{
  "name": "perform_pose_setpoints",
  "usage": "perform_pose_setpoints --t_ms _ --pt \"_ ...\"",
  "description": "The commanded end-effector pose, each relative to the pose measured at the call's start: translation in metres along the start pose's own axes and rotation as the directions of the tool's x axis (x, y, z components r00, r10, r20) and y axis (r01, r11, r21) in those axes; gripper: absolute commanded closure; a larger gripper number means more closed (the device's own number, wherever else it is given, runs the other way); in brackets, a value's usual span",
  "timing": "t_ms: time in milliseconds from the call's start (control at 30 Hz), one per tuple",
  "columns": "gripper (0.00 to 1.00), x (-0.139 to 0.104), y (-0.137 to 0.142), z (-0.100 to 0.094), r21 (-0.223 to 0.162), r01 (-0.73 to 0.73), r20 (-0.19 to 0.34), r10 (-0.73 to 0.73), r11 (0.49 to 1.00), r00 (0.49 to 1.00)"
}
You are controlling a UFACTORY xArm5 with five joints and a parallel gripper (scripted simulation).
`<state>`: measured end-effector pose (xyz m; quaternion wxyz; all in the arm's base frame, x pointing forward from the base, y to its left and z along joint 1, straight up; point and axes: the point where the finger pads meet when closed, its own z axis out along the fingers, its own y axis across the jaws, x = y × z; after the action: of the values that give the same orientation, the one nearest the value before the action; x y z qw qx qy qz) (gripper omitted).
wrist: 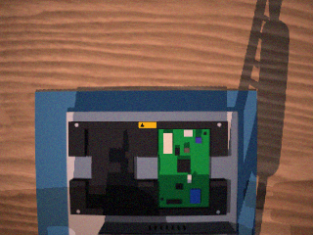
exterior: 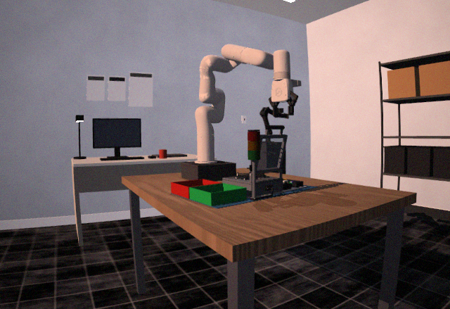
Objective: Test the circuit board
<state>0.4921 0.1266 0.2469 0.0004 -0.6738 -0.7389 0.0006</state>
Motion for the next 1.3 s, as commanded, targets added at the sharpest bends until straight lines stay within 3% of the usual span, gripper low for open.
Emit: perform_pose_setpoints --t_ms 0,300,533,767,833,1267 --pt "0.00 0.000 0.001 -0.002 -0.004 0.000 -0.001 0.000 1.000 1.000" --pt "0.00 0.000 0.001 0.002 -0.004 0.000 -0.001 0.000 1.000 1.000" --pt "0.00 0.000 0.001 0.025 -0.004 0.000 -0.001 0.000 1.000 1.000" --pt "0.00 0.000 0.001 0.070 -0.004 0.000 -0.001 0.000 1.000 1.000" --pt "0.00 0.000 0.001 0.070 -0.004 0.000 -0.001 0.000 1.000 1.000" --pt "0.00 0.000 0.002 0.179 -0.004 0.000 -0.001 0.000 1.000 1.000"
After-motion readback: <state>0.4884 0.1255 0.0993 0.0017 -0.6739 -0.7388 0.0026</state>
